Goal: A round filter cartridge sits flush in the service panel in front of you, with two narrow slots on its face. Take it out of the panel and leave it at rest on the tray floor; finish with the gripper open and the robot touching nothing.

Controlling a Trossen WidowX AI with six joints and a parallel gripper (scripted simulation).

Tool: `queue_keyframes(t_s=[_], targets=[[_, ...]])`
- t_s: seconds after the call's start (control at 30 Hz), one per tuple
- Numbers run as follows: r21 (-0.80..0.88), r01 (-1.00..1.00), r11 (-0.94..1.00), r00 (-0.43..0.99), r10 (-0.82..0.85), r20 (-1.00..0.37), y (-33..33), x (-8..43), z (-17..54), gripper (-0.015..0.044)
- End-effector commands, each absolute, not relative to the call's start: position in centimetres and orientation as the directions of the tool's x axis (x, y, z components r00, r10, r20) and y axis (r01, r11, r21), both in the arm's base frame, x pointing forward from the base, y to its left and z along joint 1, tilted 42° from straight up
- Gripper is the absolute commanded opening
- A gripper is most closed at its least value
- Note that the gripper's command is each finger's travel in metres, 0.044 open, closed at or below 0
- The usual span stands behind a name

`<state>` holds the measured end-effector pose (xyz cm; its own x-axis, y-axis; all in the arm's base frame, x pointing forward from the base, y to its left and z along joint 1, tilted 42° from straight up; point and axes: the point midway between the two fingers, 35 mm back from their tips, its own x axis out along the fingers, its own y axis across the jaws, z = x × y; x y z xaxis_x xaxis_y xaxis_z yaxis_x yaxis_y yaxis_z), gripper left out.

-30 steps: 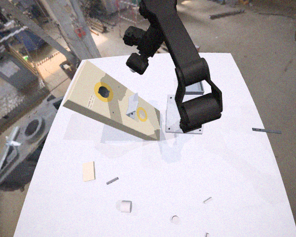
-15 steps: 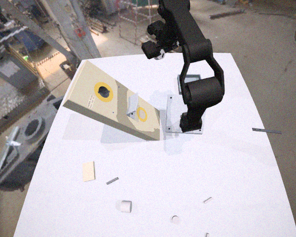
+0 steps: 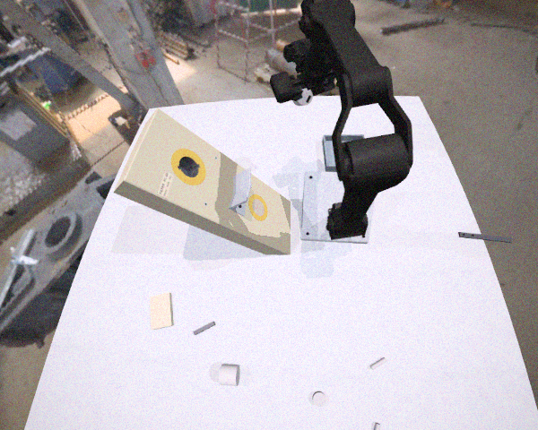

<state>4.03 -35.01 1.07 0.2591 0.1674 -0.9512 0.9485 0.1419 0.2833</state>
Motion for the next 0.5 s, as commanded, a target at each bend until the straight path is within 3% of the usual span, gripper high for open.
queue_keyframes(t_s=[0.0,0.47], targets=[[0.233,0.97,0.075,0.219,0.164,-0.962,-34.3,1.8,-0.9,0.0],[0.056,0.989,-0.137,0.079,0.168,-0.983,-30.2,-5.0,-6.8,0.0]])
